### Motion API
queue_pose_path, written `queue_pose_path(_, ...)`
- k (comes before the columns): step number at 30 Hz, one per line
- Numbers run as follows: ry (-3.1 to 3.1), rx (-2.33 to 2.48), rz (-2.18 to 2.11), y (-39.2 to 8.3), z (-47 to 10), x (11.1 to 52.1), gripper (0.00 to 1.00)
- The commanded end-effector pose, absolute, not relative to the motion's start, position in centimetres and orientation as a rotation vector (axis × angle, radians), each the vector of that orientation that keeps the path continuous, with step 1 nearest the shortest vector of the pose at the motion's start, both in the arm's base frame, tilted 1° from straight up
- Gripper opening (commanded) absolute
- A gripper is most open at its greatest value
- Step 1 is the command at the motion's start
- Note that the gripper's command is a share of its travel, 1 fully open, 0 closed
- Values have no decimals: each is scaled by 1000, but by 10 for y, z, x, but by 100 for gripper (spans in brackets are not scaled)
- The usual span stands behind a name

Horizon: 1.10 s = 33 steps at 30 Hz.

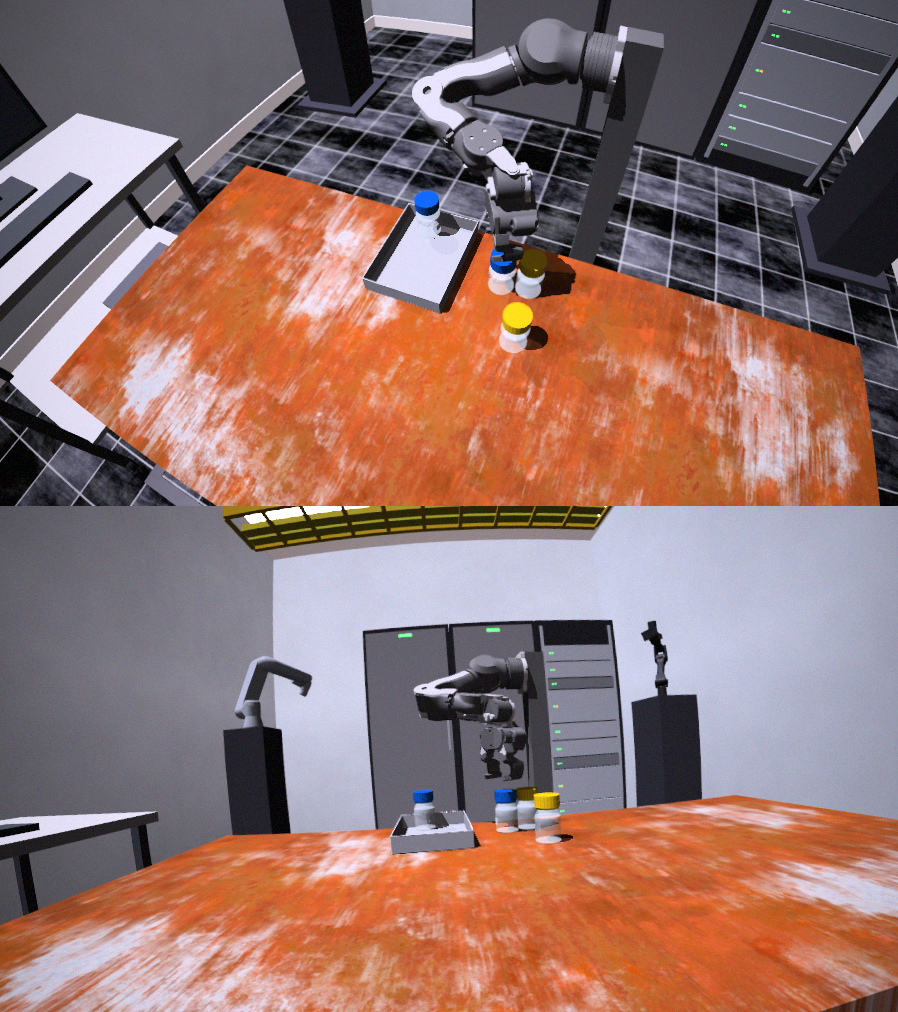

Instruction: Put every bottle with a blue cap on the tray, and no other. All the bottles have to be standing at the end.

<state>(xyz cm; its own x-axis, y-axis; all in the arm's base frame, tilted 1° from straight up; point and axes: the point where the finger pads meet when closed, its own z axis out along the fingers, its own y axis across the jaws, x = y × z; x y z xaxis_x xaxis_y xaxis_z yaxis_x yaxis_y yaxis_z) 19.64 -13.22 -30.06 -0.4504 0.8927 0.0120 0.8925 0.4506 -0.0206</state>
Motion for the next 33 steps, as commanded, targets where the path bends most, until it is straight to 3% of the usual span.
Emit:
queue_pose_path(1,-2683,-1634,-17,-131,-299,202,42)
queue_pose_path(33,-2683,-1634,-17,-130,-342,202,42)
